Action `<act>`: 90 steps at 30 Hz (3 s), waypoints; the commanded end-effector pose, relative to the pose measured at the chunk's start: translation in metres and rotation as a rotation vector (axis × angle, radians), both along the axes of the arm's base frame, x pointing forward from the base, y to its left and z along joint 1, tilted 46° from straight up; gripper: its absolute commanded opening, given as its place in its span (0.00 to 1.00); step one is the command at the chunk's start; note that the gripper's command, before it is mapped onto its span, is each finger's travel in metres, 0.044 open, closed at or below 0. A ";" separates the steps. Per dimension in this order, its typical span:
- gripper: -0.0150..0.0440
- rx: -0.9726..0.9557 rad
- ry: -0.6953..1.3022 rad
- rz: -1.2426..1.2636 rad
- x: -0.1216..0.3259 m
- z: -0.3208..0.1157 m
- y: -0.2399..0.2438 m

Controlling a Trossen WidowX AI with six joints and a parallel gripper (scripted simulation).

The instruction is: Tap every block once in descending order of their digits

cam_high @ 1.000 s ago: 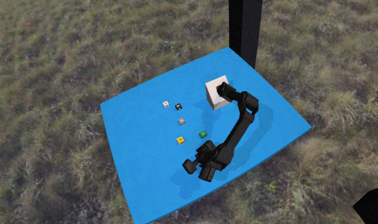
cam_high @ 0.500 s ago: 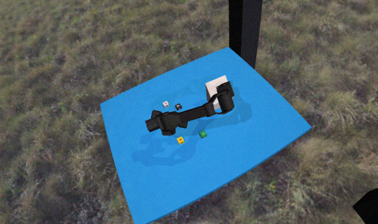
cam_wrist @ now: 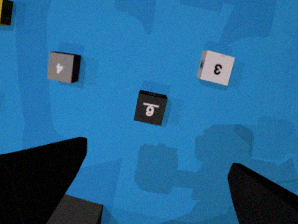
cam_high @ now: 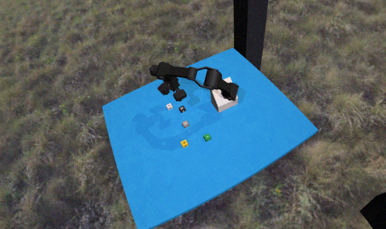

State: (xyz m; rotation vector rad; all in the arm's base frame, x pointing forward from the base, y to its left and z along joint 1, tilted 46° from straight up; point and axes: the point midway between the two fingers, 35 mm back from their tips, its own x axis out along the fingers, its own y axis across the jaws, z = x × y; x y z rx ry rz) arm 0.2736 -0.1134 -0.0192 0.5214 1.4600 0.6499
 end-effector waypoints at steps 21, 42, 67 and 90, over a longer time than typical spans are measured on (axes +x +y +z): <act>0.93 0.041 0.015 -0.042 -0.003 -0.002 0.001; 0.93 0.047 0.016 -0.042 0.015 0.082 0.084; 0.93 0.047 0.019 -0.043 -0.037 0.172 0.171; 0.93 0.052 0.019 -0.042 -0.050 0.182 0.182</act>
